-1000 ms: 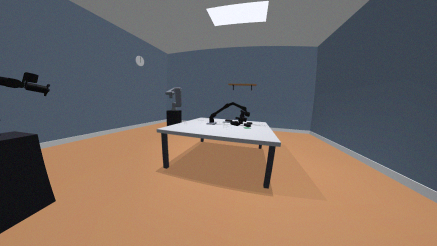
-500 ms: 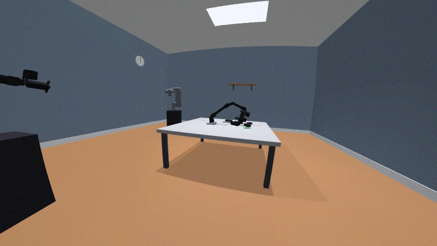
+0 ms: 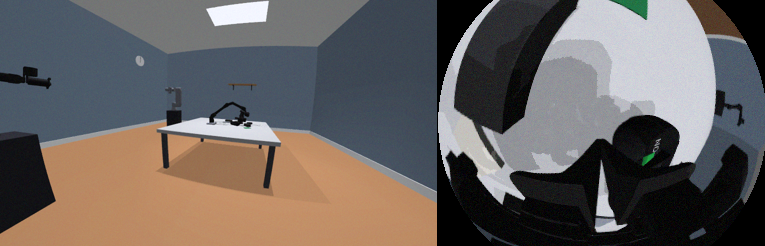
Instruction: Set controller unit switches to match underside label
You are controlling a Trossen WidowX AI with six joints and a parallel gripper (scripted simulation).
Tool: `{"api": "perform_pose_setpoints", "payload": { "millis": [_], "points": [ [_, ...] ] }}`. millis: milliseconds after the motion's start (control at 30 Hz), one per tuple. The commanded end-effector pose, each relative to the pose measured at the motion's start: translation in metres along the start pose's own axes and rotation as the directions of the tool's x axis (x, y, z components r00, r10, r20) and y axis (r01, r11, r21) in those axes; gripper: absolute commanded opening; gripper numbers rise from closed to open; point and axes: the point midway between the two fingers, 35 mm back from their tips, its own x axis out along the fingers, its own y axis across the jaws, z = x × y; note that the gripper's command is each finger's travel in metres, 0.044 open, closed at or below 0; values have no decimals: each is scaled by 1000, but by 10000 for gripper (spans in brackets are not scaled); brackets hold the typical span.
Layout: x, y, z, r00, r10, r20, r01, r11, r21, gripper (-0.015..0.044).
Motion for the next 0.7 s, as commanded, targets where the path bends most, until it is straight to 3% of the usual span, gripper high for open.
{"api": "perform_pose_setpoints", "payload": {
  "millis": [0, 667],
  "points": [
    [-2, -3, 1, 1000, 1, 6, -1, 1000, -3, 0],
    [5, -24, -1, 1000, -1, 6, 1, 1000, -3, 0]
  ]
}}
